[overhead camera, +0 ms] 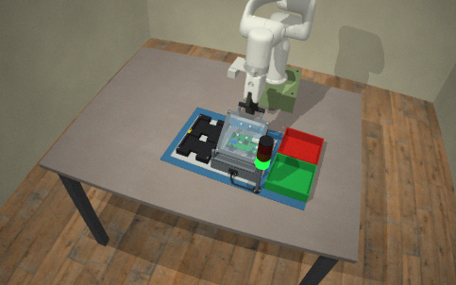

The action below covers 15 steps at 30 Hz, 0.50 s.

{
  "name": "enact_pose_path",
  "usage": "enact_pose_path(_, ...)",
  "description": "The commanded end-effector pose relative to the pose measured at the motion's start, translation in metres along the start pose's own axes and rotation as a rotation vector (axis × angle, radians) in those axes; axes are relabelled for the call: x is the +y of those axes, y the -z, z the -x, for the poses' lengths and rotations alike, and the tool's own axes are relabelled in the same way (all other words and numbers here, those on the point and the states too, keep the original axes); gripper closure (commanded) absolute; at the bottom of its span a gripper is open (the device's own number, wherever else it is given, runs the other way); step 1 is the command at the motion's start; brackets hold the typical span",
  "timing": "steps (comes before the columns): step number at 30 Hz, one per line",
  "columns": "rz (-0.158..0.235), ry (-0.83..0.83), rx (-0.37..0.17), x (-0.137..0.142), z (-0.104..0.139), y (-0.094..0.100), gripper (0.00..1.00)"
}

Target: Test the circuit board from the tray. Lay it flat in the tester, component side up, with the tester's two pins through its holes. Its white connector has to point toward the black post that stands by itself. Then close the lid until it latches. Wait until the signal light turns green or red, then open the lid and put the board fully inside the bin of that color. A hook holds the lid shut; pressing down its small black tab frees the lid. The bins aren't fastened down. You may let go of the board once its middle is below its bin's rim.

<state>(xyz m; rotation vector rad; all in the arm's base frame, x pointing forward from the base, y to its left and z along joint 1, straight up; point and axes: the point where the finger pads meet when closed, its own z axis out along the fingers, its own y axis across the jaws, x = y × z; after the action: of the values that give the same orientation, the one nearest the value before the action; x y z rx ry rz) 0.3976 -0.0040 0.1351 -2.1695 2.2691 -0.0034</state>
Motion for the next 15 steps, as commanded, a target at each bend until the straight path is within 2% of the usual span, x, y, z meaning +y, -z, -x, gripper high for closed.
enact_pose_path(1, -0.004, 0.0, 0.0, -0.0012, 0.0, 0.0013, 0.72)
enact_pose_path(2, -0.004, 0.0, 0.0, -0.0012, 0.0, 0.0013, 1.0)
enact_pose_path(15, -0.004, 0.0, 0.0, -0.0012, 0.0, 0.0013, 1.0)
